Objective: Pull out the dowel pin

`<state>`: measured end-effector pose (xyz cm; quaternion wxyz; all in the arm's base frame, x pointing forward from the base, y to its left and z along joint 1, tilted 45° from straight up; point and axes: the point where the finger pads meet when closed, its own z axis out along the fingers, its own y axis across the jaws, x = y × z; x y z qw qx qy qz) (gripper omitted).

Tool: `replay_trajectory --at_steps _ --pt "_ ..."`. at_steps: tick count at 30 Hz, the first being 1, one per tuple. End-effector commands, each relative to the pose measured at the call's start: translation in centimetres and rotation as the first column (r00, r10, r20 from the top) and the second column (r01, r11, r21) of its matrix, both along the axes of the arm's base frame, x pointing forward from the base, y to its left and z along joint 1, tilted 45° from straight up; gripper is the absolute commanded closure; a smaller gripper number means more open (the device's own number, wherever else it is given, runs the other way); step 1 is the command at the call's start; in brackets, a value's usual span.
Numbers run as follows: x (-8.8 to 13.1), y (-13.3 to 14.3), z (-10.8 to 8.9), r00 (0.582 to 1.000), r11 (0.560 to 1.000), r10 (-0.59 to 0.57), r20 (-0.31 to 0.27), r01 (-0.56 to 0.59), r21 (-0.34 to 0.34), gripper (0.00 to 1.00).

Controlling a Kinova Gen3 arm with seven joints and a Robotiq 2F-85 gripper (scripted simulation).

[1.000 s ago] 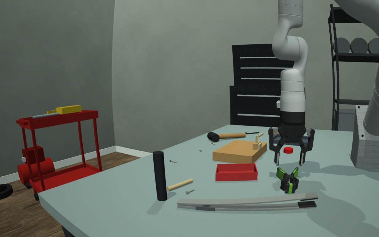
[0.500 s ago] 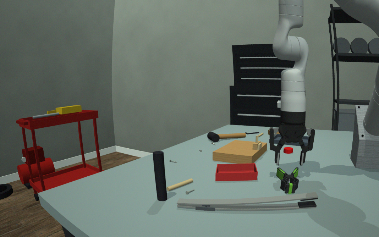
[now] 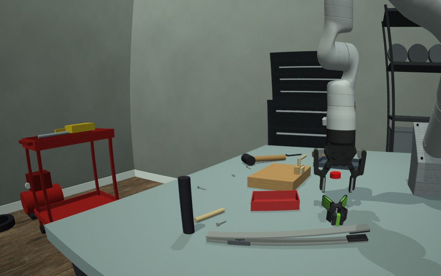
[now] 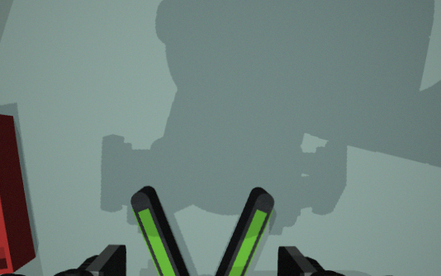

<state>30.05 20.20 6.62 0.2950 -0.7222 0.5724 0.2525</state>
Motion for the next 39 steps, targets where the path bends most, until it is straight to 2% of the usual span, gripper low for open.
replay_trajectory --at_steps 1,22,39 --pt "0.0 -0.2 -0.2 1.000 1.000 -0.001 0.004 0.001 -0.005 0.23" --pt "0.0 -0.1 -0.3 1.000 1.000 -0.001 0.004 0.001 -0.005 0.23" --pt "-0.1 0.8 -1.2 1.000 1.000 0.000 0.003 0.000 -0.005 0.23"
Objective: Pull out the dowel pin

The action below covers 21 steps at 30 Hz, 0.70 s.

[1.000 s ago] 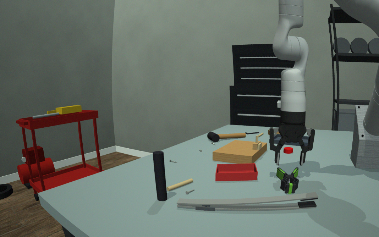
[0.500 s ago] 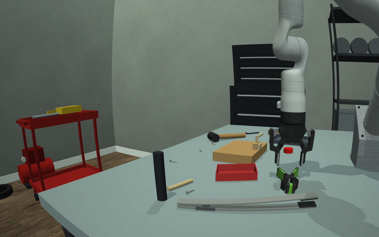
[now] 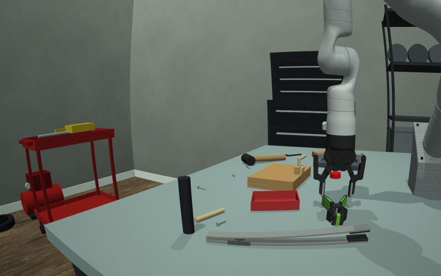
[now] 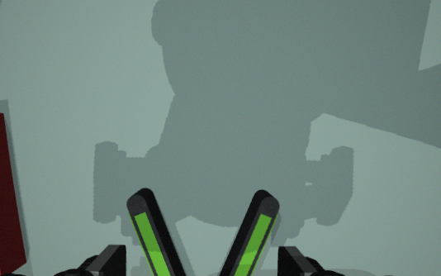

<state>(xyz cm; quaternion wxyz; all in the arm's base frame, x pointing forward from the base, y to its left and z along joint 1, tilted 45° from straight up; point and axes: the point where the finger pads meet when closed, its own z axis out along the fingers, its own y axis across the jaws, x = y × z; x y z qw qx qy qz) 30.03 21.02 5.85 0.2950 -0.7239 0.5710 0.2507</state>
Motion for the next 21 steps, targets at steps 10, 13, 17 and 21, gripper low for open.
replay_trajectory --at_steps 10,13,17,21 --pt "-0.2 1.0 -1.3 1.000 1.000 -0.003 -0.002 0.003 -0.002 0.23" --pt "-0.2 1.1 -1.5 1.000 1.000 -0.003 -0.002 0.003 -0.002 0.23" --pt "-0.2 1.4 -1.7 1.000 1.000 -0.003 -0.002 0.003 -0.002 0.23" --pt "-0.2 1.7 -2.0 1.000 1.000 -0.004 -0.001 0.004 -0.002 0.23"
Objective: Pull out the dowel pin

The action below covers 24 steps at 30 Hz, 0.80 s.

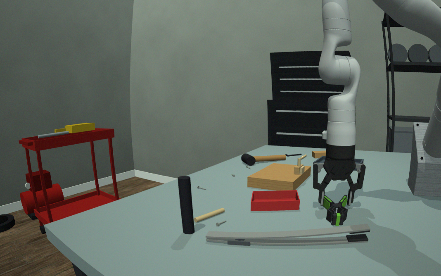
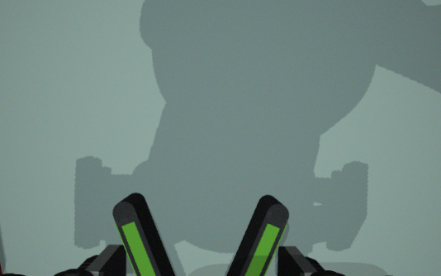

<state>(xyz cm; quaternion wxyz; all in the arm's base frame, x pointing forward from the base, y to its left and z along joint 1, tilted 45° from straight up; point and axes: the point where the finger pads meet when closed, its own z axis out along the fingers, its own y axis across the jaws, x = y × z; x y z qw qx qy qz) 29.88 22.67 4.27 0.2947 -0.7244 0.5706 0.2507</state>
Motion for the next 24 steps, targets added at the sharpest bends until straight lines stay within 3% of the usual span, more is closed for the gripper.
replay_trajectory --at_steps 1,24 --pt "0.00 0.07 -0.48 1.000 1.000 -0.005 -0.002 0.005 -0.002 0.23" --pt "0.04 0.41 -0.80 1.000 1.000 -0.006 -0.001 0.006 -0.002 0.23"
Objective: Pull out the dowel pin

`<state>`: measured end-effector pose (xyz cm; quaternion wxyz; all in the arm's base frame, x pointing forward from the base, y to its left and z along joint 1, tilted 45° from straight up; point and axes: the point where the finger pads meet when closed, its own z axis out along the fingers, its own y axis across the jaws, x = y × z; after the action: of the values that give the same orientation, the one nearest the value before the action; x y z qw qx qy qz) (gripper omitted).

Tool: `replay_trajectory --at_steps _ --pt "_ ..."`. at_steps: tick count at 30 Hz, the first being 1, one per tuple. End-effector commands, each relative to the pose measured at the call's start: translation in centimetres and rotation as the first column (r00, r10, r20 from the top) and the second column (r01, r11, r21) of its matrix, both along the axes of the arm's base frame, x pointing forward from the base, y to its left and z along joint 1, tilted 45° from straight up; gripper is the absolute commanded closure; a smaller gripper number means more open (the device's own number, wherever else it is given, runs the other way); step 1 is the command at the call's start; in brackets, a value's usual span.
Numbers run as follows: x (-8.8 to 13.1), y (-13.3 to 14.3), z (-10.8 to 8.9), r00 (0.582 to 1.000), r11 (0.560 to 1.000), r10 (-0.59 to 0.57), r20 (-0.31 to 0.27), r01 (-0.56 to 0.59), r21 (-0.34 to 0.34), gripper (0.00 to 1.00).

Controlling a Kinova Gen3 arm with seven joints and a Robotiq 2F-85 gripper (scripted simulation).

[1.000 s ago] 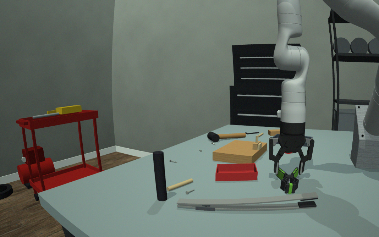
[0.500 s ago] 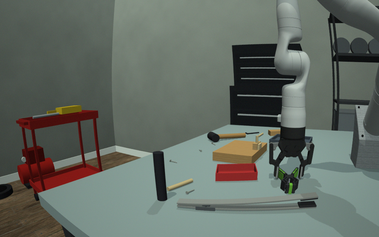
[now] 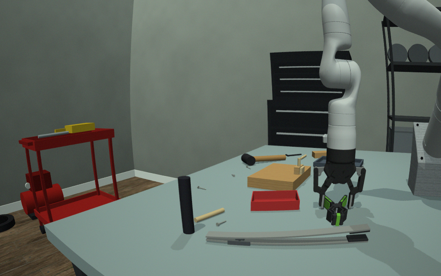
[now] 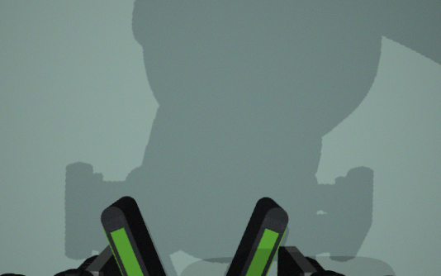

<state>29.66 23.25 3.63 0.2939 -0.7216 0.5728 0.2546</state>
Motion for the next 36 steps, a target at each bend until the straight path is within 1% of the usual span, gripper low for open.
replay_trajectory --at_steps 1,28,29,34,35,36 --pt "0.25 -0.17 -0.16 1.000 1.000 -0.002 0.008 0.002 -0.005 0.23" --pt "0.25 -0.17 -0.16 1.000 1.000 -0.002 0.008 0.002 -0.005 0.23" --pt "0.25 -0.17 -0.16 1.000 1.000 -0.002 0.008 0.002 -0.005 0.29" --pt "0.26 -0.19 -0.14 1.000 1.000 -0.002 0.008 0.002 -0.005 0.29" --pt "0.26 -0.20 -0.14 1.000 1.000 -0.002 0.008 0.002 -0.005 0.36" --pt "0.26 -0.20 -0.14 1.000 1.000 -0.002 0.008 0.002 -0.005 0.36"
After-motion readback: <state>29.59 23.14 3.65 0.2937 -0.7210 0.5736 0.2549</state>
